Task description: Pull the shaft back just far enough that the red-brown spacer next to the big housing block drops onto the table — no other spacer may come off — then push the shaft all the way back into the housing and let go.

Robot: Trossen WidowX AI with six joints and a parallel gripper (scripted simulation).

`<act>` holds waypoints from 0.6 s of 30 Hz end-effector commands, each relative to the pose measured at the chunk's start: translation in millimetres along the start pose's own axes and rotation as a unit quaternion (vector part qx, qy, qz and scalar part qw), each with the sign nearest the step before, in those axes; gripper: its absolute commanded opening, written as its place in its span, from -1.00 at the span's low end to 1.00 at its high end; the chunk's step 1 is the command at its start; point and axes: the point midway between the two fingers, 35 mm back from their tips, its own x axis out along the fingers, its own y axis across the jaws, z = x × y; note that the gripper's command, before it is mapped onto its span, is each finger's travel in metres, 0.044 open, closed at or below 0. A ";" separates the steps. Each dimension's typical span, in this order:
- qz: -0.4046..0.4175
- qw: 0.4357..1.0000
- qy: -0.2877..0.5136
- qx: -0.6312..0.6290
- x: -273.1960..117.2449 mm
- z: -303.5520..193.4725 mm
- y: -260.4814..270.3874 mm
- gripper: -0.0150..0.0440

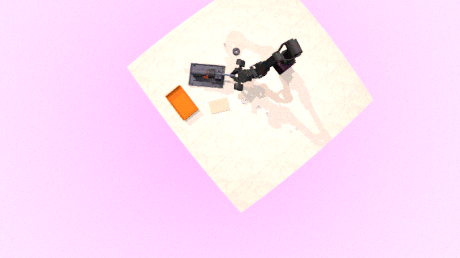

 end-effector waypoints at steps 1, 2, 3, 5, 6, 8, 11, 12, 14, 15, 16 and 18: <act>0.001 1.000 0.001 -0.001 1.7 -2.5 0.5 -0.49; 0.001 1.000 0.001 -0.001 2.0 -2.8 0.5 -0.49; 0.001 1.000 0.001 -0.001 2.3 -3.0 0.5 -0.49; 0.001 1.000 0.001 -0.001 2.8 -3.6 0.5 -0.49; 0.001 1.000 0.001 -0.001 3.1 -3.9 0.5 -0.49; 0.001 1.000 0.001 -0.001 3.6 -4.5 0.5 -0.49; 0.001 1.000 0.001 -0.001 4.5 -5.4 0.4 -0.49; 0.001 1.000 0.001 -0.001 4.7 -5.6 0.4 -0.49; 0.001 1.000 0.001 -0.001 5.3 -6.2 0.4 -0.49; 0.001 1.000 0.001 -0.001 5.6 -6.5 0.4 -0.49; 0.001 1.000 0.001 -0.001 5.8 -6.8 0.4 -0.49; 0.001 1.000 0.001 -0.001 6.4 -7.4 0.4 -0.49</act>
